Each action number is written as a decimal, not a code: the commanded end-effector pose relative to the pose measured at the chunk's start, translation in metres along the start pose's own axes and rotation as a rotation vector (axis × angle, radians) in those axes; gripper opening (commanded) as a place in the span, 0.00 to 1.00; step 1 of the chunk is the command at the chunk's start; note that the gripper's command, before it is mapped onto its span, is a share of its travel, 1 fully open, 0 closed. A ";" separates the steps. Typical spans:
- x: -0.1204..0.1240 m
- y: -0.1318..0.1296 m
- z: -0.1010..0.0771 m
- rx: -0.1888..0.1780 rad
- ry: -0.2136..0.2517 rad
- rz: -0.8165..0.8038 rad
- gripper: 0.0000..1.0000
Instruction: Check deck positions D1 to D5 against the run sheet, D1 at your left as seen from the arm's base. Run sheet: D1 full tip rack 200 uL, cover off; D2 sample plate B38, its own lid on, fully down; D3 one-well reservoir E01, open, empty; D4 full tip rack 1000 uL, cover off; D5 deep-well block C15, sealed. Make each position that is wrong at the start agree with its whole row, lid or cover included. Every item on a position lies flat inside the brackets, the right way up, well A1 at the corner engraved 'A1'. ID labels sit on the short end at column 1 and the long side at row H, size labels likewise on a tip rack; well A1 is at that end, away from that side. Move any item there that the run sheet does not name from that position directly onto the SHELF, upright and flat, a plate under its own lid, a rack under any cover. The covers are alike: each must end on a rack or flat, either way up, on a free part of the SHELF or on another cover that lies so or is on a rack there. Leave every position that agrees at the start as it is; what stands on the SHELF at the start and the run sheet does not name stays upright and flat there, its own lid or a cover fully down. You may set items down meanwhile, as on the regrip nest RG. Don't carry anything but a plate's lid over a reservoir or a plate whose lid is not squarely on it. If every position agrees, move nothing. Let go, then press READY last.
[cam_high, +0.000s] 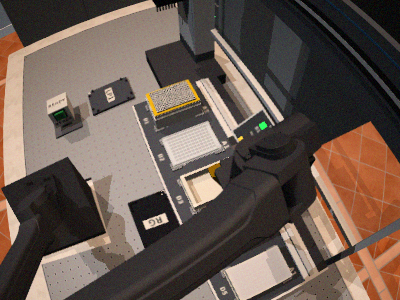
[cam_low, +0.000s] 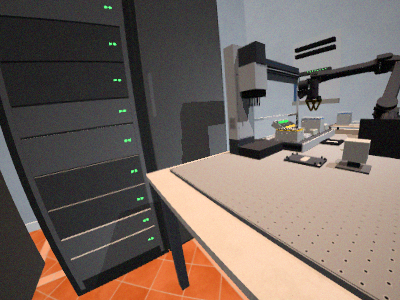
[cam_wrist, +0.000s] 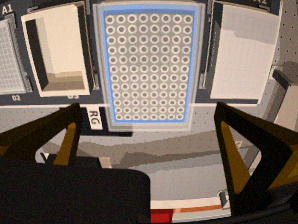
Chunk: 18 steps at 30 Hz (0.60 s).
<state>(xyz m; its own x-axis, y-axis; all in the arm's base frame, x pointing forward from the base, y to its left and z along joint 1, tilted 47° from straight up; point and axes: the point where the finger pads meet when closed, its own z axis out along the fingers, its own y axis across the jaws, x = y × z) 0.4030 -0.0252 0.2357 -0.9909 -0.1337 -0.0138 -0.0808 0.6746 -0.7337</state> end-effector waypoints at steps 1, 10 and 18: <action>-0.003 -0.010 -0.001 -0.003 -0.029 0.022 1.00; -0.004 -0.007 0.014 -0.001 -0.022 0.014 1.00; -0.004 -0.007 0.027 -0.001 -0.022 0.014 1.00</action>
<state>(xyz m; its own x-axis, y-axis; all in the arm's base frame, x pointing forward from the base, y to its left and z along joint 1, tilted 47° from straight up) 0.4057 -0.0452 0.2182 -0.9914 -0.1300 -0.0173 -0.0758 0.6760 -0.7329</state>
